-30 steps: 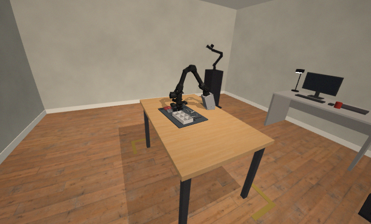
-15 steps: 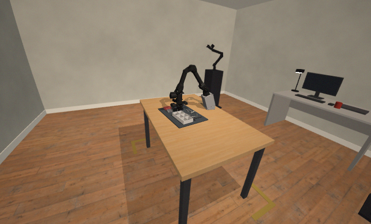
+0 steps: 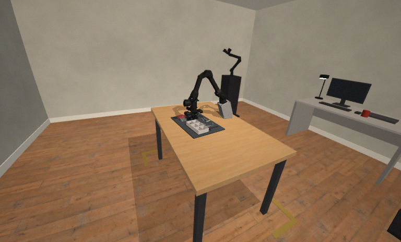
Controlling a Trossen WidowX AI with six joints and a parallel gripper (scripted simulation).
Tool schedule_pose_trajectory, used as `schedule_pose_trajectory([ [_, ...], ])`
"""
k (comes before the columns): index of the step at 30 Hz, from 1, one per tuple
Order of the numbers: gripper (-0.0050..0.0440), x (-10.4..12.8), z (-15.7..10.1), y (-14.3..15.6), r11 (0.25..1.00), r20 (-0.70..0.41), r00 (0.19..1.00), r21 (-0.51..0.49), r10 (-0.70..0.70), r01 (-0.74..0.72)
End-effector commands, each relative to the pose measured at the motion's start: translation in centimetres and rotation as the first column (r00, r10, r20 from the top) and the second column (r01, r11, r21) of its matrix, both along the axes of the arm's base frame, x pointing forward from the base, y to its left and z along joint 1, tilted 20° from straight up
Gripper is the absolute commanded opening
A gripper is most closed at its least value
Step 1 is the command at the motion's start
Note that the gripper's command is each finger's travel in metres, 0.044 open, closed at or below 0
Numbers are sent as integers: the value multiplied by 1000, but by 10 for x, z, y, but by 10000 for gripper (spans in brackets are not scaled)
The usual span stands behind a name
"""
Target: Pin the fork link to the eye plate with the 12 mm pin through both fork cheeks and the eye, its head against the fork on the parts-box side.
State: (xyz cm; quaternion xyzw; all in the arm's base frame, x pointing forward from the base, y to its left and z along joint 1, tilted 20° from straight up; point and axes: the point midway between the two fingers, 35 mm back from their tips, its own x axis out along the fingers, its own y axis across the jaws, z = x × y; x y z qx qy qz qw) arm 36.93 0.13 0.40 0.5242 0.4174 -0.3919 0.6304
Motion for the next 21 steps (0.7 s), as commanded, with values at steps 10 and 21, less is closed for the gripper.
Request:
schedule_pose_trajectory([
  [10, -50, 0, 22, 1, 1000, 35, 999, 0, -4, 4],
  [21, -50, -4, 41, 3, 1000, 43, 999, 1, -4, 4],
])
